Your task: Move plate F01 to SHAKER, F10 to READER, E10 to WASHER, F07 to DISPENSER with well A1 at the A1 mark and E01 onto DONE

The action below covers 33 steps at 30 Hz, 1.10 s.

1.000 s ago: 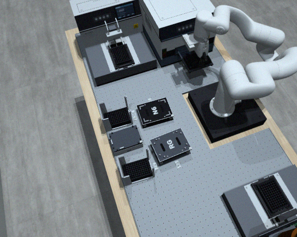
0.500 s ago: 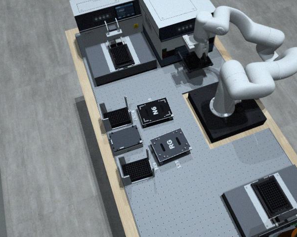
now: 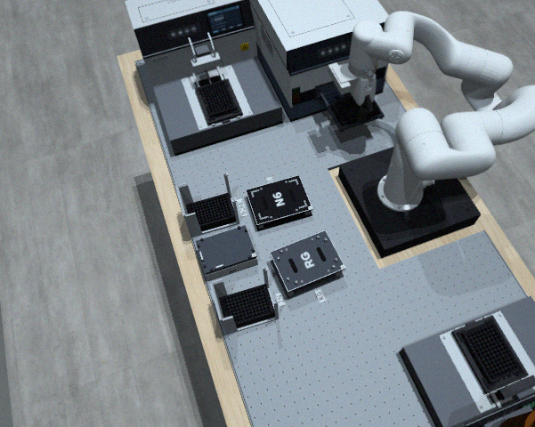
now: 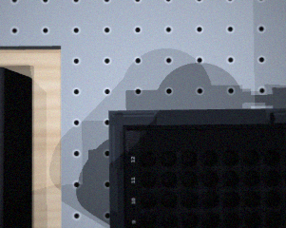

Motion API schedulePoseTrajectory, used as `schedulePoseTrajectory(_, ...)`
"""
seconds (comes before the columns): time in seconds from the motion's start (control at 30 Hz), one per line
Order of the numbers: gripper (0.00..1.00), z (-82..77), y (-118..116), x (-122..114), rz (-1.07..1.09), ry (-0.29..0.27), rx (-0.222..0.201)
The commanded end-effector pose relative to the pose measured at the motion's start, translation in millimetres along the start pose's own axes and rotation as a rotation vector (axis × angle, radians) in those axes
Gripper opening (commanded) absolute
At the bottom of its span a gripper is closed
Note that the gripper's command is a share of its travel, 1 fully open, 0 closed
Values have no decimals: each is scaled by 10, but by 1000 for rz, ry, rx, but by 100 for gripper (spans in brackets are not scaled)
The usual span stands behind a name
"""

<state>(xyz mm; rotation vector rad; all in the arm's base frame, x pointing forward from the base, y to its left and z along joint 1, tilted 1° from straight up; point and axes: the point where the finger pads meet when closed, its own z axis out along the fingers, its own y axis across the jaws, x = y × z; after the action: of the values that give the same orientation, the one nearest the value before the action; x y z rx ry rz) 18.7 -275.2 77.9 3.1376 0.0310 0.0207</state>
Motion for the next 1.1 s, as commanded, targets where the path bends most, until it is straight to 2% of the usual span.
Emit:
schedulePoseTrajectory(0.0,100,-8,6,-2,1,0,-3)
schedulePoseTrajectory(0.47,100,-8,6,-2,1,0,-3)
schedulePoseTrajectory(1.07,100,-220,6,-2,1,0,-3)
